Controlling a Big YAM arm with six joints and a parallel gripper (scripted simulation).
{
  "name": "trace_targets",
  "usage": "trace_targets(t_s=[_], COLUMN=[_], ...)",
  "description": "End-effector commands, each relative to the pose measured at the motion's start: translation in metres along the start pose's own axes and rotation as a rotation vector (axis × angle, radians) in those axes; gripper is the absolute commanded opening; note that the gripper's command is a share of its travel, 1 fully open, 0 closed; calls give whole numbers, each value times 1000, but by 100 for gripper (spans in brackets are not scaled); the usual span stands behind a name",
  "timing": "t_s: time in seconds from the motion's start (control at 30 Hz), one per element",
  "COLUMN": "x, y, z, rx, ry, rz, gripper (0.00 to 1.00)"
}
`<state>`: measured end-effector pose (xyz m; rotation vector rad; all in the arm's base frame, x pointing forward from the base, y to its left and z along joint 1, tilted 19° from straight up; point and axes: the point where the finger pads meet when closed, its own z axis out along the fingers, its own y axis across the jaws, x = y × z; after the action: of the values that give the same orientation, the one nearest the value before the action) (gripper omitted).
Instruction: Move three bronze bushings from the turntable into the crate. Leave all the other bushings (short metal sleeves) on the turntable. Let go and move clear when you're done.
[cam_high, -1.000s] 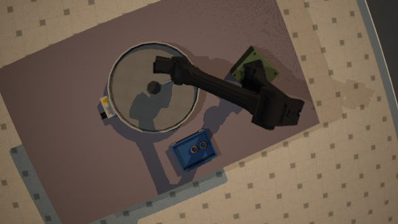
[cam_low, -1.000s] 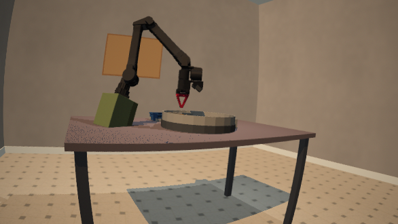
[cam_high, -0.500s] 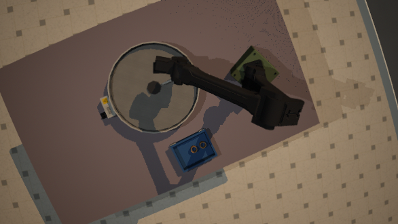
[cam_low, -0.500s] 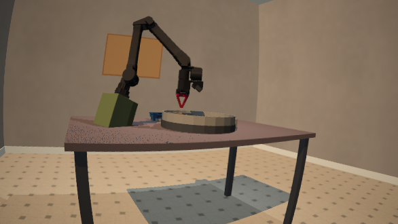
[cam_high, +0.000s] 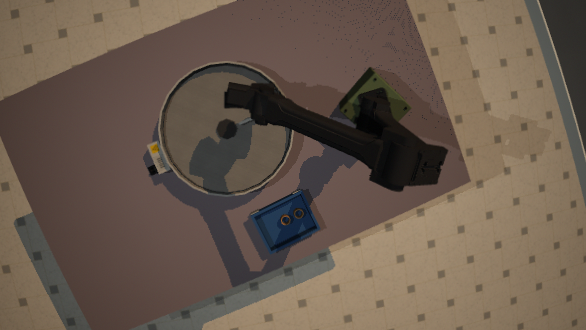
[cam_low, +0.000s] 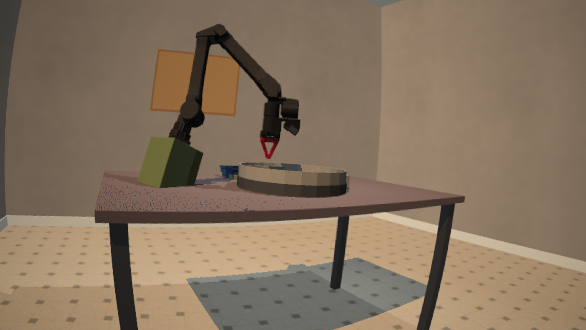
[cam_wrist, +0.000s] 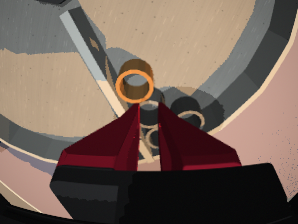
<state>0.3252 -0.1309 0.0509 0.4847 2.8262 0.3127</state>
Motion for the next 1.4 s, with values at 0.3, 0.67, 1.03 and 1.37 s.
trace_targets(t_s=[0.3,0.67,1.03,1.37], x=[-21,-21,-21,-6], y=[-1,-1,-1,1], z=[-8,-8,-9,-9], rx=[0,0,0,1], ry=[-26,-26,-26,-26], rz=[-18,-18,-19,-17], gripper=[13,13,13,13])
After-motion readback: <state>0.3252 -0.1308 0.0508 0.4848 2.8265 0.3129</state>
